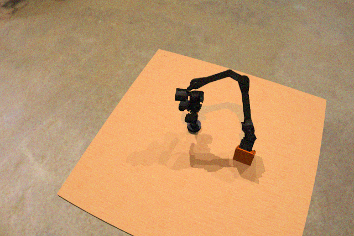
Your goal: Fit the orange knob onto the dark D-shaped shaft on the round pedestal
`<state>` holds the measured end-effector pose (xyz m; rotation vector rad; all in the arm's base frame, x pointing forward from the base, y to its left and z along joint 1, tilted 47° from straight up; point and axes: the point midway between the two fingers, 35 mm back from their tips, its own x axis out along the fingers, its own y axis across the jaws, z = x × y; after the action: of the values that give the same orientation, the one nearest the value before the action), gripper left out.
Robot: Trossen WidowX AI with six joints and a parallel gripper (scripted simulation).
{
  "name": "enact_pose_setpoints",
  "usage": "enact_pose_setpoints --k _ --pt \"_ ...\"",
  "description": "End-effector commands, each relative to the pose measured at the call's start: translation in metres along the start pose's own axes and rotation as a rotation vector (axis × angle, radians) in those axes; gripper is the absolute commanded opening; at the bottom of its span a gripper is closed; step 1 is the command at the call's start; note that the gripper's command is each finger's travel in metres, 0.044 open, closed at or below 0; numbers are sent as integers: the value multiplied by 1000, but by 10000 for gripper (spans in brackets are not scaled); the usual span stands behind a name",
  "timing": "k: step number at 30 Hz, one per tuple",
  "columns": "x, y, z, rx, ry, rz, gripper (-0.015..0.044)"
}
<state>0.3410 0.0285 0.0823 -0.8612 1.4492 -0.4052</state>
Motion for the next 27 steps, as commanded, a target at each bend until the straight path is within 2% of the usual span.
enact_pose_setpoints --k 1,27 --pt "8 -1 0 -3 -2 -5 0" --pt "11 -1 -1 0 -2 -6 0"
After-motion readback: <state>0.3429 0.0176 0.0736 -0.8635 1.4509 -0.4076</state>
